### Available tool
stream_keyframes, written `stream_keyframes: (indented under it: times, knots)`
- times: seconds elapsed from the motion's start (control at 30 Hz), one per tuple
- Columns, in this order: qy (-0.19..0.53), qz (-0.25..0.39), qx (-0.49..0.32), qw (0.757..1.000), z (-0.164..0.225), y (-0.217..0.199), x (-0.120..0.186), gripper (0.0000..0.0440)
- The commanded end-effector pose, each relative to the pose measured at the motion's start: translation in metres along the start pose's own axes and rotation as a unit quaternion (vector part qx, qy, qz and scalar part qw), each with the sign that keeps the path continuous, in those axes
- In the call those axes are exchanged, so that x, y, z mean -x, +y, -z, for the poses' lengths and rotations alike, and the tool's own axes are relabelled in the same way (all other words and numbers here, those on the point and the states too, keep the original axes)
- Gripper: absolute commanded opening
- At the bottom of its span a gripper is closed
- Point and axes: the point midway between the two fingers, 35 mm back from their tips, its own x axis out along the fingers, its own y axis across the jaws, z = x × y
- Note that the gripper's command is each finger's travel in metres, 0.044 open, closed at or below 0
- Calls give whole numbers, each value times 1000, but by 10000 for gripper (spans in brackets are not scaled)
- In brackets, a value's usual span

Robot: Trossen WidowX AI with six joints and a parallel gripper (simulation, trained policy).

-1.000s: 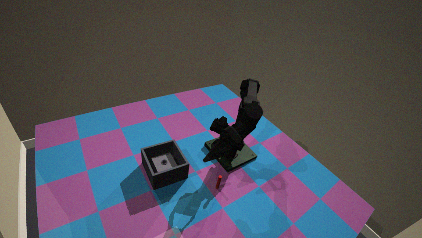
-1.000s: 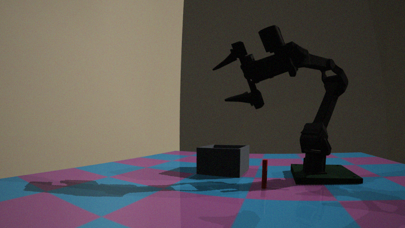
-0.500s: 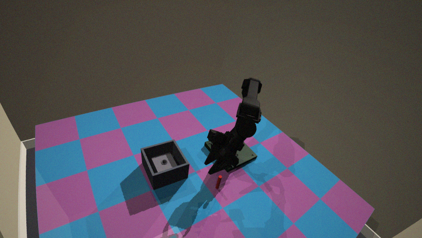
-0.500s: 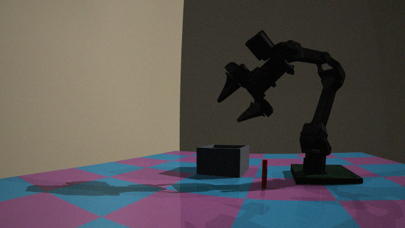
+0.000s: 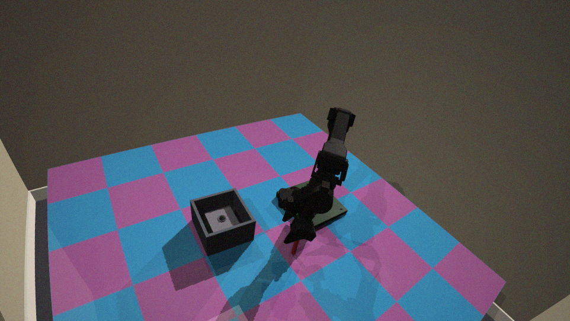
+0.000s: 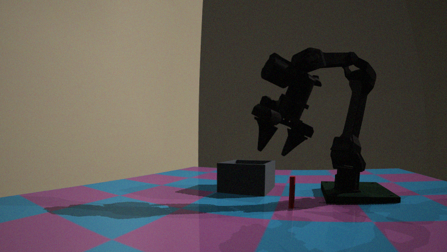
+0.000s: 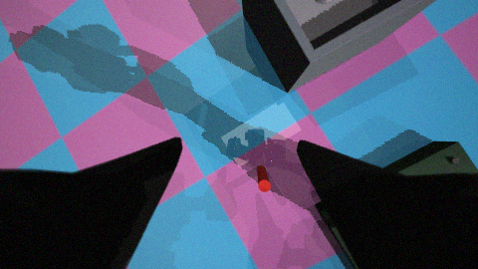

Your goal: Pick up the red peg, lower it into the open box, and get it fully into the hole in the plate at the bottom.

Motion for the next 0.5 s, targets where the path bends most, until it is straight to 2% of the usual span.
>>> stream_keyframes:
  times: [0.0,0.2,0.47]
  knots:
    - [29,44,-1,999,13,-15,-13,440]
    - [54,78,-14,995,31,-28,-34,440]
    - [70,80,-43,993,52,-36,-67,440]
